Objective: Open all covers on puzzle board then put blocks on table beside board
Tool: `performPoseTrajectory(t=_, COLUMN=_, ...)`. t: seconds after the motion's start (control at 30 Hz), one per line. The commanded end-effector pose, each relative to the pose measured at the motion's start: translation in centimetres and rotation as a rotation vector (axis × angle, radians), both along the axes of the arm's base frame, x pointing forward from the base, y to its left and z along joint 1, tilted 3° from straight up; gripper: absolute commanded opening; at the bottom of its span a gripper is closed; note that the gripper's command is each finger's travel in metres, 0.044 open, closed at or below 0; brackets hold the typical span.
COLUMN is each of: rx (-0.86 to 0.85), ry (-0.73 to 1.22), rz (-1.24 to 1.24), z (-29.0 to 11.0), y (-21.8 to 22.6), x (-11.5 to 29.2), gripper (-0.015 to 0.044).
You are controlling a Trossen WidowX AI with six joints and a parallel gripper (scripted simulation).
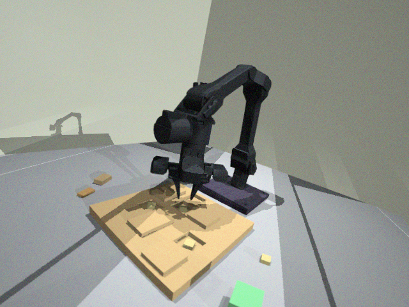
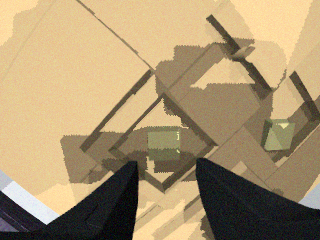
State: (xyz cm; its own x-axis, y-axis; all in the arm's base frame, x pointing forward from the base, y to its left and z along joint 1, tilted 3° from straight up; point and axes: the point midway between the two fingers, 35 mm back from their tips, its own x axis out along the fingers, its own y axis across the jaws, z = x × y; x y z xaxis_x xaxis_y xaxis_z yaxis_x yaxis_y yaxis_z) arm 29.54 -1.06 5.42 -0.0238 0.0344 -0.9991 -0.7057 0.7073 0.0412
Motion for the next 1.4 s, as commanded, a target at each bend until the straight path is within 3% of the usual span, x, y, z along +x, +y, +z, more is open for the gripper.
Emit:
performPoseTrajectory(t=0.0, rx=-0.004, ry=-0.001, rz=-0.006, z=-0.2, y=-0.1, x=0.0, gripper=0.0144)
performPoseTrajectory(t=1.37, rx=0.000, ry=-0.001, rz=0.000, z=-3.1, y=0.0, x=-0.1, gripper=0.0130)
